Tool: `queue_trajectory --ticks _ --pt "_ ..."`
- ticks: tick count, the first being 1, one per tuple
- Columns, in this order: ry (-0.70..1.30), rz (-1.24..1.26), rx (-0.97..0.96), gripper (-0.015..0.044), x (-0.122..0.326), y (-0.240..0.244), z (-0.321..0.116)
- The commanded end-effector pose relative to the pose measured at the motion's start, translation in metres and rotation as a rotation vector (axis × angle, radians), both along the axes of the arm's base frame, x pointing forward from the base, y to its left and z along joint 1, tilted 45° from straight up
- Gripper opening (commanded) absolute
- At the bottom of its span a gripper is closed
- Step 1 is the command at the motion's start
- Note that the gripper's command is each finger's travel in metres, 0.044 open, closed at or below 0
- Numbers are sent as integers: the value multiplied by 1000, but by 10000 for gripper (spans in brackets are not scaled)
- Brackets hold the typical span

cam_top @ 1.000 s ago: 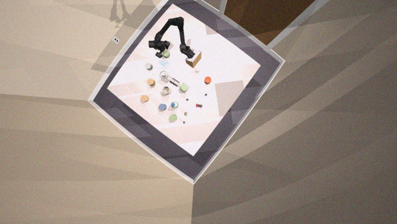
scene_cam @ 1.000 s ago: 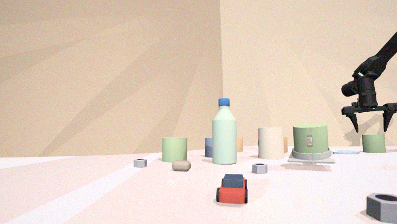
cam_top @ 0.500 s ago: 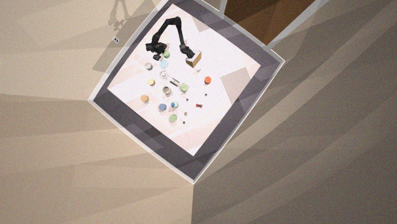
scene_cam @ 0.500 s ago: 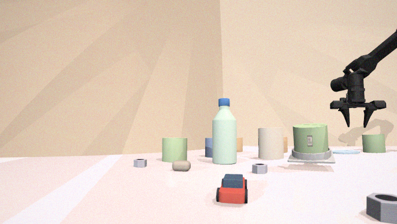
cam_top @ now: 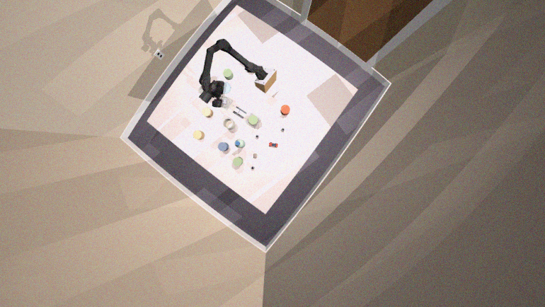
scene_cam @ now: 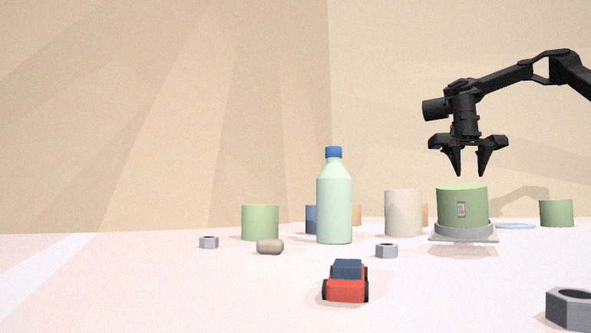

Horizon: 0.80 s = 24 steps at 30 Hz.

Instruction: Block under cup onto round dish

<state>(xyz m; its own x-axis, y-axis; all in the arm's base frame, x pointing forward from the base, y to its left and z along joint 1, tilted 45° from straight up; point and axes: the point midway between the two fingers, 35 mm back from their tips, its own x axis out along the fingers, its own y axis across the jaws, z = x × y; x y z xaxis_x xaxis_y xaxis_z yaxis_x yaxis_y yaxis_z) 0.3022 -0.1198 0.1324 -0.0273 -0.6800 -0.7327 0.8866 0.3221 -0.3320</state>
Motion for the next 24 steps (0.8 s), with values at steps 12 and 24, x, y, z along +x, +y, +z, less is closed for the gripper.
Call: queue_trajectory --ticks 12,24 --pt "47 22 -37 260 12 6 -23" --pt "47 22 -38 260 12 -8 -37"
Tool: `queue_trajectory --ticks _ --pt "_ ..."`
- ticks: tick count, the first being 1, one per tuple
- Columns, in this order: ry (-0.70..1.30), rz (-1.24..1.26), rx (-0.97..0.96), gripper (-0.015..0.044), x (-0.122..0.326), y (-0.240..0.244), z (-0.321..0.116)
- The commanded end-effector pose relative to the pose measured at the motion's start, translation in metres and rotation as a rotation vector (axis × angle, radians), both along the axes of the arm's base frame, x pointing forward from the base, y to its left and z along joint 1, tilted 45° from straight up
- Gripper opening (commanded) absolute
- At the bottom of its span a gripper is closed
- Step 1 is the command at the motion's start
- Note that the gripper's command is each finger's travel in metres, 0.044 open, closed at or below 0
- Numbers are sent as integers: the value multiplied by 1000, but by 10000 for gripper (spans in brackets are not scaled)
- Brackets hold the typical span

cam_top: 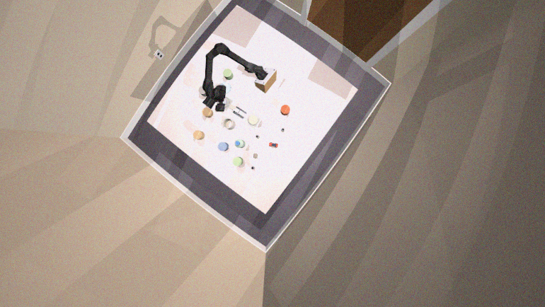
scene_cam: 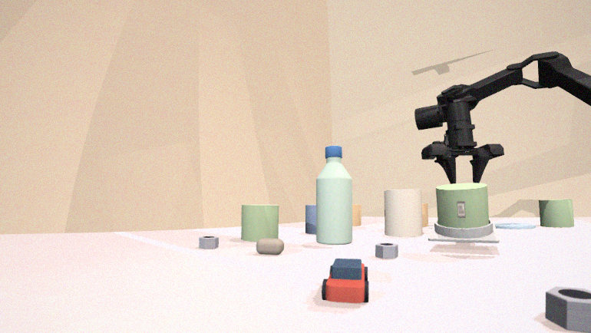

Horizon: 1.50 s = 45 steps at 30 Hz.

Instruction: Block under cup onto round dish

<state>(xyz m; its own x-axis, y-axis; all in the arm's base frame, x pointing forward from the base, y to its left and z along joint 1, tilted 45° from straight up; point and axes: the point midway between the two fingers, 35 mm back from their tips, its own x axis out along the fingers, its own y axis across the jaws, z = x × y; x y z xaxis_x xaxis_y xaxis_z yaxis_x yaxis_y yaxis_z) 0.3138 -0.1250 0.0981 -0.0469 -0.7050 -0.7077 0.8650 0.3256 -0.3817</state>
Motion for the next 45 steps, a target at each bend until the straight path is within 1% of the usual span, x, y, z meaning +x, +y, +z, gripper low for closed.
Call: queue_trajectory --ticks 1,11,15,21,25,26,39,43,45 --pt "3 4 -4 260 0 -4 -4" --pt "3 4 -5 260 -1 -13 -13" --pt "3 4 -5 155 -1 -13 -13" --pt "3 4 -5 115 -1 -13 -13" --pt "3 4 -3 10 0 -7 -8" --pt "3 4 -2 0 2 -3 -4" --pt "4 4 -1 0 4 51 50" --pt "4 4 -1 0 3 53 53" --pt "5 3 5 0 0 46 53"
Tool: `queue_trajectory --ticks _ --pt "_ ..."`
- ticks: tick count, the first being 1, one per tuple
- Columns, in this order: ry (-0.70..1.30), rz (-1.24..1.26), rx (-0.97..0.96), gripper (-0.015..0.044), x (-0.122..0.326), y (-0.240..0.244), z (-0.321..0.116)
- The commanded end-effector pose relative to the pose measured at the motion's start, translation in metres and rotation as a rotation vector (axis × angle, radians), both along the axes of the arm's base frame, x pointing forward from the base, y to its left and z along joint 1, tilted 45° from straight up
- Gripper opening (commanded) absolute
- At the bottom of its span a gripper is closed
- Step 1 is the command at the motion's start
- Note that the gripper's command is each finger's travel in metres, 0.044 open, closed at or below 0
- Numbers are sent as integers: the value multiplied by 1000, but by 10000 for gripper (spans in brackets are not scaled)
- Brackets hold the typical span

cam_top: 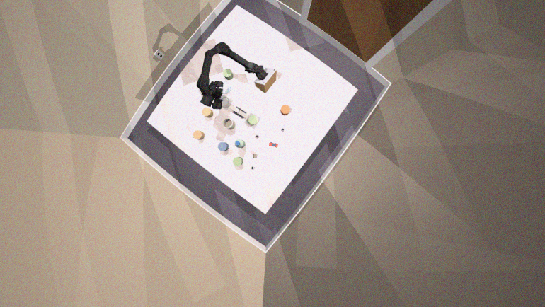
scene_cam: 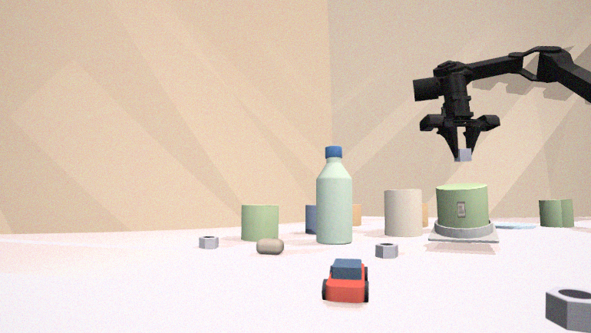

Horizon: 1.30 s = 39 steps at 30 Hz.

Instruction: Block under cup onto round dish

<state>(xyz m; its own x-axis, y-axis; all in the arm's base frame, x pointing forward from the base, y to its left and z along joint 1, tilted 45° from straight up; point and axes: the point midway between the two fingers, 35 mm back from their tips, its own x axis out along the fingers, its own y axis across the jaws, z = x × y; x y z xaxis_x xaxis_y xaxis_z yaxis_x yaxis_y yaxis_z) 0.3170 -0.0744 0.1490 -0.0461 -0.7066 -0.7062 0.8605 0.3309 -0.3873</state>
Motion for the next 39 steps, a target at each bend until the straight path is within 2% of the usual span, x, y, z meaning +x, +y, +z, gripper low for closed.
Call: queue_trajectory --ticks 1,29,39 --pt "-1 -5 11 0 -6 -10 3" --pt "-1 -3 -6 0 -109 -131 5" --pt "0 -4 -9 0 -112 -151 -13"
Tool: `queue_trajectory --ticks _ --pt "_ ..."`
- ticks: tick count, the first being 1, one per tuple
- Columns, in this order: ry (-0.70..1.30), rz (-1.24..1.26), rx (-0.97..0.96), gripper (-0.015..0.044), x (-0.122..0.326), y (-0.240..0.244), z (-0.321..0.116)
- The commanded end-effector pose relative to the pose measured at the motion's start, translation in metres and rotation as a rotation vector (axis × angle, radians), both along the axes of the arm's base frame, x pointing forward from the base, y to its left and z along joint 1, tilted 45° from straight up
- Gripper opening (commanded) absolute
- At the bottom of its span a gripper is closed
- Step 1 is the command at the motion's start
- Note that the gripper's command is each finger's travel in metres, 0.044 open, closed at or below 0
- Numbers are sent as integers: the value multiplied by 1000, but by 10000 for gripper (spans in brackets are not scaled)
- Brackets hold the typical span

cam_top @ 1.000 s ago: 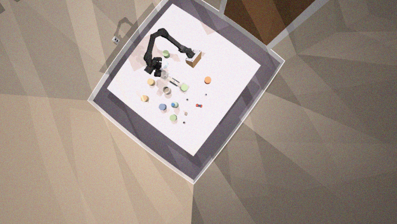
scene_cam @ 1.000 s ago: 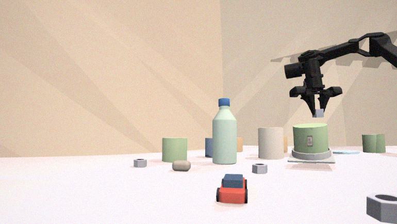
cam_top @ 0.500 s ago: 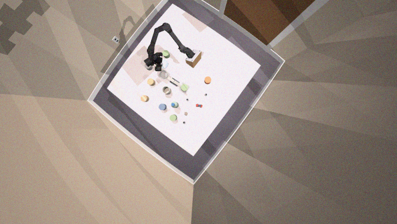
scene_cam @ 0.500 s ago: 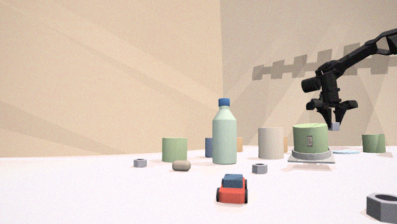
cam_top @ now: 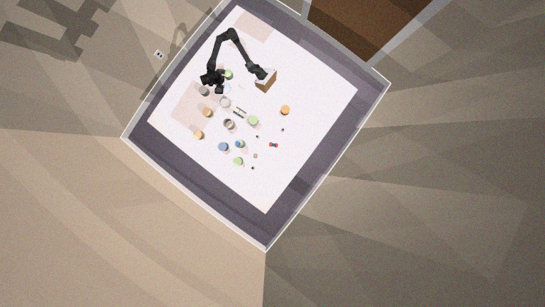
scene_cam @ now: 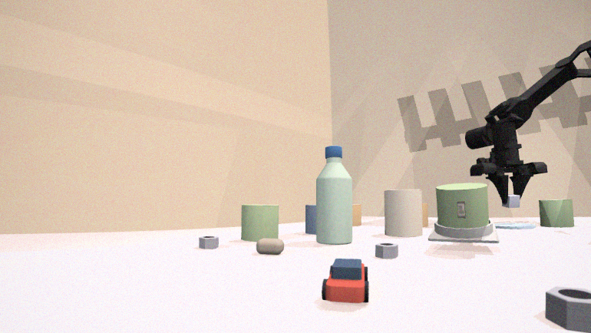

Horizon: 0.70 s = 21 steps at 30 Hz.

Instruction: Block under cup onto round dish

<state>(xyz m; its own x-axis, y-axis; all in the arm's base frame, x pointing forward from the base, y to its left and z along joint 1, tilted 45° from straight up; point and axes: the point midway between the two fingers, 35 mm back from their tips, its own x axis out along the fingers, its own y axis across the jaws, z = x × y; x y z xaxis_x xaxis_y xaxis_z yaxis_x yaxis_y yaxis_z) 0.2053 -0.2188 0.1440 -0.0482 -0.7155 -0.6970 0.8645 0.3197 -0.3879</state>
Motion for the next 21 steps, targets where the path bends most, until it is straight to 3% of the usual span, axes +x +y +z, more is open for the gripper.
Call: queue_trajectory --ticks 1,21 --pt "5 4 4 0 -1 -10 -11" --pt "6 4 1 0 -3 -32 -33"
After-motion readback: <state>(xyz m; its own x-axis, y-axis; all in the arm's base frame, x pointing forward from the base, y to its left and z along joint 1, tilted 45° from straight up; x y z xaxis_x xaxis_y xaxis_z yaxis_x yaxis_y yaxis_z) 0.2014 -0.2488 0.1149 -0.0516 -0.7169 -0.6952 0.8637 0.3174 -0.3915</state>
